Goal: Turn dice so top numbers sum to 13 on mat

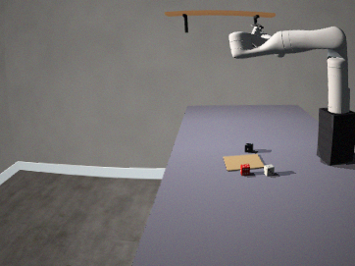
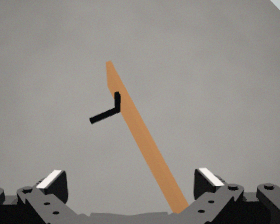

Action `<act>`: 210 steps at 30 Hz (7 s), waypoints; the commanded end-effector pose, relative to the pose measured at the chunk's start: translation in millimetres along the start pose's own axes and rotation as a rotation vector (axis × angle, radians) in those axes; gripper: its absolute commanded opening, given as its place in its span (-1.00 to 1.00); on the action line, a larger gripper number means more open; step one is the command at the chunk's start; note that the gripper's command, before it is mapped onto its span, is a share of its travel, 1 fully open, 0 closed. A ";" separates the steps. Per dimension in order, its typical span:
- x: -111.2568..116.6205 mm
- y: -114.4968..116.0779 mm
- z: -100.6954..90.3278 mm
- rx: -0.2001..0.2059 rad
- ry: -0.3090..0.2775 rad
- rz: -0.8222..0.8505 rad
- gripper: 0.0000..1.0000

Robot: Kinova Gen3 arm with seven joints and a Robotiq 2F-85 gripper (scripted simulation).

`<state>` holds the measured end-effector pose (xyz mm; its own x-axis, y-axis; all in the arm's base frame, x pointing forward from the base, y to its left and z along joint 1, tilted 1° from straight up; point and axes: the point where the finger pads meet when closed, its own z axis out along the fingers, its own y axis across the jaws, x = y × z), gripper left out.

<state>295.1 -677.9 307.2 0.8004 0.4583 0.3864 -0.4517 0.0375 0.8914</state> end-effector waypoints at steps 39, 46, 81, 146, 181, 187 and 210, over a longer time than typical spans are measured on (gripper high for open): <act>-88.2 -100.7 -46.9 0.218 -0.319 0.218 1.00; -97.5 -119.9 -59.0 0.259 -0.368 0.251 1.00; -116.7 -197.0 -117.3 0.434 -0.552 0.371 1.00; -68.0 -329.4 -278.7 0.874 -0.852 0.522 1.00; -24.8 -356.6 -348.3 1.067 -0.922 0.522 1.00; -24.8 -356.6 -348.3 1.067 -0.922 0.522 1.00; 7.9 -364.5 -394.9 1.200 -0.949 0.497 1.00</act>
<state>307.3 -336.5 -111.5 0.8267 -0.4958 0.2661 -0.5395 -0.8326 0.1249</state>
